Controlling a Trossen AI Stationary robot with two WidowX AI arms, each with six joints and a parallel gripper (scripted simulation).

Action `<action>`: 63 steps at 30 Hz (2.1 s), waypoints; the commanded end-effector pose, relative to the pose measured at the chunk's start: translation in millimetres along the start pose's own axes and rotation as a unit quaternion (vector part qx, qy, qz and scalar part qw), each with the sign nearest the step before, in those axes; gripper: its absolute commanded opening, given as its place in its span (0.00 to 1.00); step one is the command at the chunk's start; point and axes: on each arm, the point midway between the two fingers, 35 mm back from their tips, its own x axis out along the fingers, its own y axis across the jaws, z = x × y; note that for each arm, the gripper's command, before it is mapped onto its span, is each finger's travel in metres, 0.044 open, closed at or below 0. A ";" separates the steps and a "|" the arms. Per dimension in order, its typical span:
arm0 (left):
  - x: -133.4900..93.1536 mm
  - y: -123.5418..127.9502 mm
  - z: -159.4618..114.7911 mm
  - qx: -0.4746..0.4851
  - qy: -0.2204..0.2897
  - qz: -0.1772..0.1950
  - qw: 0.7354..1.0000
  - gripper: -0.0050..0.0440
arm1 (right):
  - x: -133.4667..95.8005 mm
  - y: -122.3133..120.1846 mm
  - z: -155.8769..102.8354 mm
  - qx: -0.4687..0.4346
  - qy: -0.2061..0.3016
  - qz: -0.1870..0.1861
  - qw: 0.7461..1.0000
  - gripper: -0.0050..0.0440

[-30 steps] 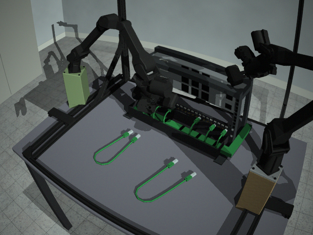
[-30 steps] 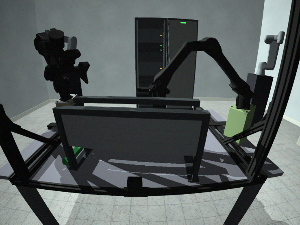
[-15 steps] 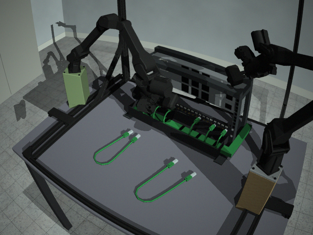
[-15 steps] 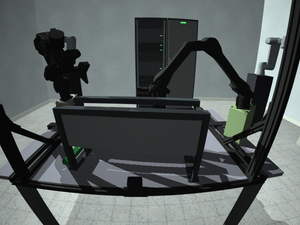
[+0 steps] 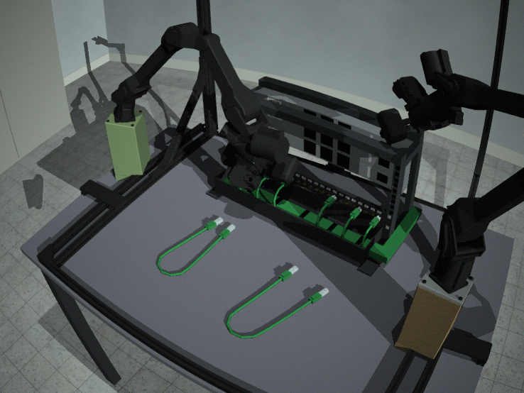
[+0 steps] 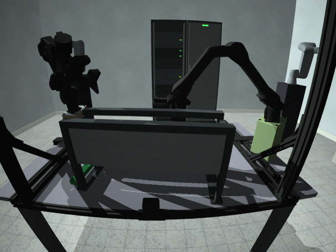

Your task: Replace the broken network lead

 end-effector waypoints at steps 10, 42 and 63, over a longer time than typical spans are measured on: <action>0.0 0.0 0.0 0.000 0.000 0.000 1.000 1.00 | 0.0 0.0 0.1 0.000 0.000 0.000 1.000 0.46; 0.0 0.0 0.0 0.000 0.000 0.000 1.000 1.00 | -87.3 -8.9 47.5 0.003 -0.001 -0.003 1.000 0.46; 0.0 0.0 0.0 0.000 0.000 0.000 1.000 1.00 | -102.6 -12.4 73.4 0.004 -0.003 -0.004 1.000 0.46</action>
